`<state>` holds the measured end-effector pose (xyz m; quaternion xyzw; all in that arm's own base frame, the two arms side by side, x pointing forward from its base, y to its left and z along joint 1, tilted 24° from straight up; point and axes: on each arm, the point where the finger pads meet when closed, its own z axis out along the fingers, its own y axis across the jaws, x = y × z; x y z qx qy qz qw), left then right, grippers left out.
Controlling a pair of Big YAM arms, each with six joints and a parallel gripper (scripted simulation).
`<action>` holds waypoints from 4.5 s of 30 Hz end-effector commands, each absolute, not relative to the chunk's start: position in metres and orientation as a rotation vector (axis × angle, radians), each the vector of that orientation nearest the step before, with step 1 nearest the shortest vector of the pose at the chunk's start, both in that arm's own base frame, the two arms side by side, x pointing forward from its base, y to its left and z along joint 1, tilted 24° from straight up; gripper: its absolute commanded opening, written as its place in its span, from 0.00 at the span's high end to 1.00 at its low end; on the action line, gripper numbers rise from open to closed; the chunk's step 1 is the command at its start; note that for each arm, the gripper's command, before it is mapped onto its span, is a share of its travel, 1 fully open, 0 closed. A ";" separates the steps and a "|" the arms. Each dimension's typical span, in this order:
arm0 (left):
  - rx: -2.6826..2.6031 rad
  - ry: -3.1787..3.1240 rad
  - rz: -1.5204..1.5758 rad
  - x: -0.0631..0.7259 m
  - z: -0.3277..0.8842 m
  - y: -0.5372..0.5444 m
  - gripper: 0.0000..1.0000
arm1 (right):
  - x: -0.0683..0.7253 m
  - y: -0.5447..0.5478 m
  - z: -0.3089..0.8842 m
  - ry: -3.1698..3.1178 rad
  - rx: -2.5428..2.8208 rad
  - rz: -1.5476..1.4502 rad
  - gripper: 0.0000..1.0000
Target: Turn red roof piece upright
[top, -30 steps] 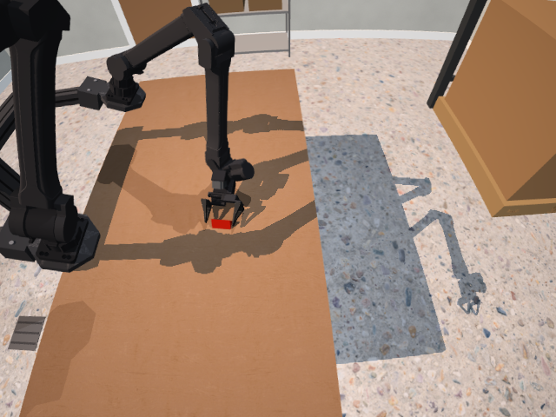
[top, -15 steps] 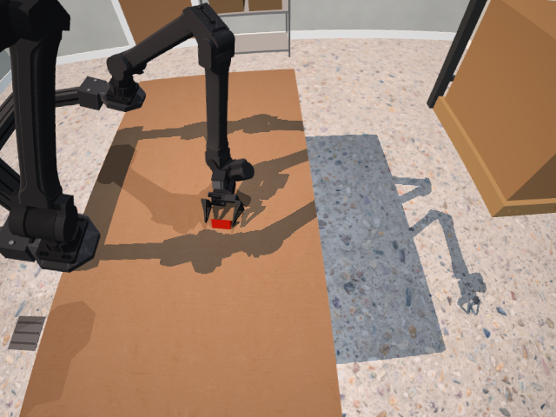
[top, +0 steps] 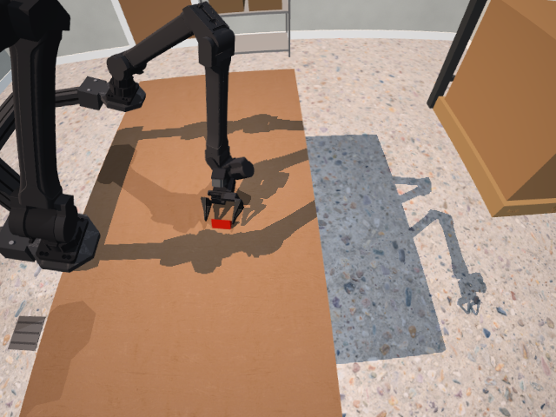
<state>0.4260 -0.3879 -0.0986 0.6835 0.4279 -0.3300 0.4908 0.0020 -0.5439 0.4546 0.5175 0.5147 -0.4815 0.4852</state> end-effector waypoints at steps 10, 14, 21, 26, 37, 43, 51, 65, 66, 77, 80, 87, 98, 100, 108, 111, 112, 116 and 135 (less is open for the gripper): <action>1.655 1.020 -0.777 0.425 -0.057 -0.359 0.00 | -0.002 -0.544 0.502 1.206 1.210 -1.212 0.00; 1.658 1.017 -0.780 0.422 -0.052 -0.356 0.00 | -0.002 -0.544 0.502 1.206 1.210 -1.212 0.00; 1.655 1.020 -0.777 0.419 -0.040 -0.343 0.00 | -0.002 -0.544 0.502 1.206 1.210 -1.212 0.00; 1.665 1.005 -0.784 0.415 -0.037 -0.348 0.00 | -0.002 -0.544 0.502 1.206 1.210 -1.212 0.00; 1.666 1.027 -0.799 0.412 -0.048 -0.346 0.00 | -0.002 -0.544 0.502 1.206 1.210 -1.212 0.00; 1.666 1.027 -0.798 0.412 -0.048 -0.346 0.00 | -0.002 -0.544 0.502 1.206 1.210 -1.212 0.00; 1.666 1.027 -0.798 0.412 -0.048 -0.346 0.00 | -0.002 -0.544 0.502 1.206 1.210 -1.212 0.00; 1.664 1.025 -0.803 0.399 -0.013 -0.351 0.00 | -0.002 -0.544 0.502 1.206 1.210 -1.212 0.00; 1.664 1.025 -0.803 0.395 -0.005 -0.351 0.00 | -0.002 -0.544 0.502 1.206 1.210 -1.212 0.00; 1.654 1.063 -0.807 0.376 0.039 -0.343 0.00 | -0.002 -0.544 0.502 1.206 1.210 -1.212 0.00; 1.655 1.067 -0.812 0.375 0.036 -0.343 0.00 | -0.002 -0.544 0.502 1.206 1.210 -1.212 0.00; 1.651 1.009 -0.776 0.380 0.058 -0.347 0.00 | -0.002 -0.544 0.502 1.206 1.210 -1.212 0.00; 1.653 1.020 -0.784 0.379 0.052 -0.347 0.00 | -0.002 -0.544 0.502 1.206 1.210 -1.212 0.00; 1.653 1.020 -0.784 0.379 0.052 -0.347 0.00 | -0.002 -0.544 0.502 1.206 1.210 -1.212 0.00; 1.653 1.020 -0.784 0.379 0.052 -0.347 0.00 | -0.002 -0.544 0.502 1.206 1.210 -1.212 0.00; 1.653 1.020 -0.784 0.379 0.052 -0.347 0.00 | -0.002 -0.544 0.502 1.206 1.210 -1.212 0.00; 1.653 1.020 -0.784 0.379 0.052 -0.347 0.00 | -0.002 -0.544 0.502 1.206 1.210 -1.212 0.00; 1.653 1.020 -0.784 0.379 0.052 -0.347 0.00 | -0.002 -0.544 0.502 1.206 1.210 -1.212 0.00; 1.653 1.020 -0.784 0.379 0.052 -0.347 0.00 | -0.002 -0.544 0.502 1.206 1.210 -1.212 0.00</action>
